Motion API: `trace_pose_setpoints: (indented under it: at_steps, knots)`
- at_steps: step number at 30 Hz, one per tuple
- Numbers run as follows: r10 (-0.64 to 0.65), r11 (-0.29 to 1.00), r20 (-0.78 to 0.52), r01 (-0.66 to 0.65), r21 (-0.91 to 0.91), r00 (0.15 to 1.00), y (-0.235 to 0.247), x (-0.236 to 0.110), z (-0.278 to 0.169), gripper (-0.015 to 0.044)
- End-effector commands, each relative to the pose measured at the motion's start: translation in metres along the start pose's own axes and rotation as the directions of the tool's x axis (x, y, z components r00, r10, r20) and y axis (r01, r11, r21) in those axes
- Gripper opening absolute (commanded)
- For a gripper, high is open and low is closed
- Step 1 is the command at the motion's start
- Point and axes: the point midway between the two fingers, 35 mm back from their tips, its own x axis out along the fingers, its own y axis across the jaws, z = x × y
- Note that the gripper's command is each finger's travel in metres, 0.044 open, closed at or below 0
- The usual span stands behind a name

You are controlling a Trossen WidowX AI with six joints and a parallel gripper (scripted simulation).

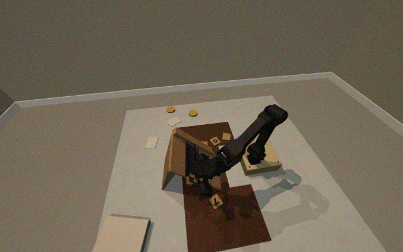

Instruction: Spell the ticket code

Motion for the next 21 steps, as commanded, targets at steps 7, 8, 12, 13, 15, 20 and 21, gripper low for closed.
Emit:
trace_pose_setpoints:
  at_steps: [7,8,12,13,15,20,21]
  knots:
    - [0.004,1.0,-0.005,-0.004,-0.005,1.0,-0.005,0.0,-0.002,0.0]
    - [0.004,1.0,-0.005,-0.004,-0.005,1.0,-0.005,0.0,-0.002,0.0]
    - [0.004,1.0,-0.005,-0.004,-0.005,1.0,-0.007,0.0,-0.002,0.0]
    - [0.004,1.0,-0.005,-0.004,-0.005,1.0,-0.008,0.0,-0.002,0.0]
    - [0.004,1.0,-0.005,-0.004,-0.005,1.0,-0.009,0.0,-0.002,0.0]
    - [0.004,1.0,-0.005,-0.004,-0.005,1.0,-0.011,0.0,-0.002,0.0]
    - [0.004,1.0,-0.005,-0.004,-0.005,1.0,-0.012,0.0,-0.002,0.0]
